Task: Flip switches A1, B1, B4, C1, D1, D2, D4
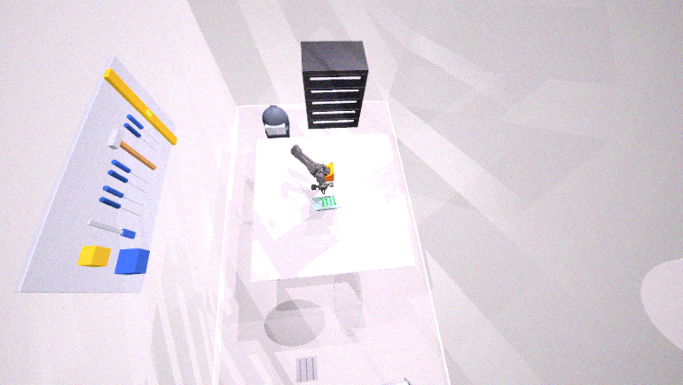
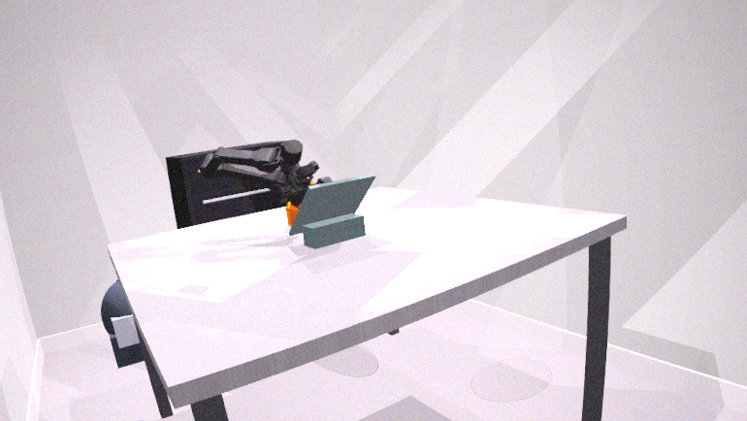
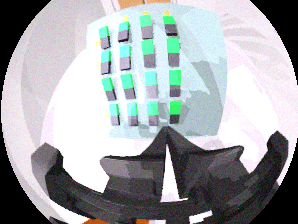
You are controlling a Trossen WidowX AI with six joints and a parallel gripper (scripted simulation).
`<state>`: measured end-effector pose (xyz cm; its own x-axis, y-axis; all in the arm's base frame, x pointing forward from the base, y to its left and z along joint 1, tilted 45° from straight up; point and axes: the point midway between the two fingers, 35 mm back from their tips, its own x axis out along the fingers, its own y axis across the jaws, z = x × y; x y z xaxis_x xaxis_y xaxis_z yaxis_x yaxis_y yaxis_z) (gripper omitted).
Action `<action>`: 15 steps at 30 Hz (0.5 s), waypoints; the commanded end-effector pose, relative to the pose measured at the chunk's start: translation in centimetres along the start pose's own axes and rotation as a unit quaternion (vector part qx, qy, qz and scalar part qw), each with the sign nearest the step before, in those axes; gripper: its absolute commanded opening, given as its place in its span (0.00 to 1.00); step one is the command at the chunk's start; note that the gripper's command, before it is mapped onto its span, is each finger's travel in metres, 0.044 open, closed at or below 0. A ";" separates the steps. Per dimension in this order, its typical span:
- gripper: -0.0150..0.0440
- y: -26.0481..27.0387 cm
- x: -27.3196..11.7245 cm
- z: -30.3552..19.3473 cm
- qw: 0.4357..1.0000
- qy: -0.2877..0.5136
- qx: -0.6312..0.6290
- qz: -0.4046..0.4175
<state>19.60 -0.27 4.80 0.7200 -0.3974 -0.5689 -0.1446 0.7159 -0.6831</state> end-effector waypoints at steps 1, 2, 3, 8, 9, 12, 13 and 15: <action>0.25 -0.5 -3.5 0.0 1.000 -0.001 -0.001 -0.012; 0.25 -0.8 -4.0 0.0 1.000 -0.005 -0.003 -0.016; 0.25 -0.9 -4.3 0.0 1.000 -0.007 -0.004 -0.019; 0.25 -1.0 -4.4 0.0 1.000 -0.009 -0.004 -0.020; 0.25 -1.0 -4.4 0.0 1.000 -0.009 -0.004 -0.020; 0.25 -1.0 -4.4 0.0 1.000 -0.009 -0.004 -0.020; 0.25 -1.0 -4.4 0.1 1.000 -0.008 -0.004 -0.020; 0.25 -0.7 -4.6 1.0 1.000 -0.008 -0.004 -0.019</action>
<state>16.85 1.01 7.78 0.7329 -0.4121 -0.5414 -0.1281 0.6979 -0.7046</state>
